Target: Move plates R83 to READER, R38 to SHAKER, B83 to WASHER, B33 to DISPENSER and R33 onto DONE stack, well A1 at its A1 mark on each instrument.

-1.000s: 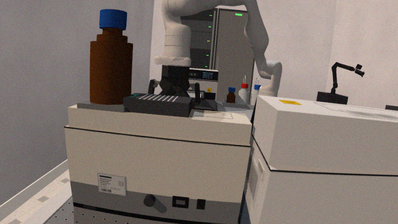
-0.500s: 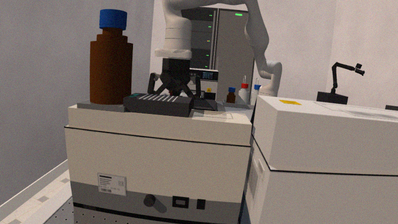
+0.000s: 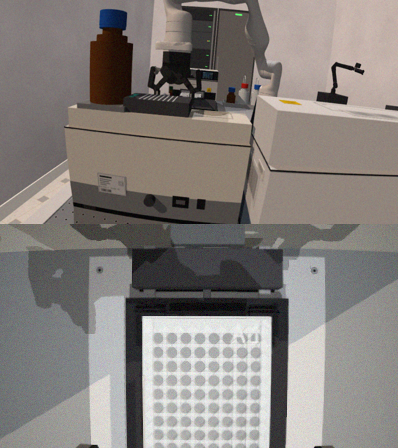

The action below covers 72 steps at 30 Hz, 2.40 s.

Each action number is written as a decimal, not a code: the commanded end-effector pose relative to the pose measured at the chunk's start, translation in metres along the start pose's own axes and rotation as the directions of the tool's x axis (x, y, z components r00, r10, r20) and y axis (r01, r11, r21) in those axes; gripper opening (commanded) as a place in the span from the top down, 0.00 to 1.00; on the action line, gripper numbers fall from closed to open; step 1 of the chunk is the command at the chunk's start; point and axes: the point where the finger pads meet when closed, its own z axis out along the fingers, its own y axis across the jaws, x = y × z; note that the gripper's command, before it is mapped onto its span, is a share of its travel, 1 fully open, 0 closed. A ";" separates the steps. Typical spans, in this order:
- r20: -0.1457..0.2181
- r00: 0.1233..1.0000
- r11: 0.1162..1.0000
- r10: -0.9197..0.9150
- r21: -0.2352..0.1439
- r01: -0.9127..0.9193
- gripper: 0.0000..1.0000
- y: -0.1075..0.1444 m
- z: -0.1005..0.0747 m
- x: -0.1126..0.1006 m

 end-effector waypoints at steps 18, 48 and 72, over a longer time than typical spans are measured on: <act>-0.005 1.000 1.000 -0.001 -0.002 0.001 0.00 0.001 -0.017 0.000; -0.005 1.000 1.000 -0.001 -0.002 0.001 0.00 0.001 -0.017 0.000; -0.012 0.990 0.990 -0.144 -0.004 0.144 0.00 0.003 -0.018 -0.046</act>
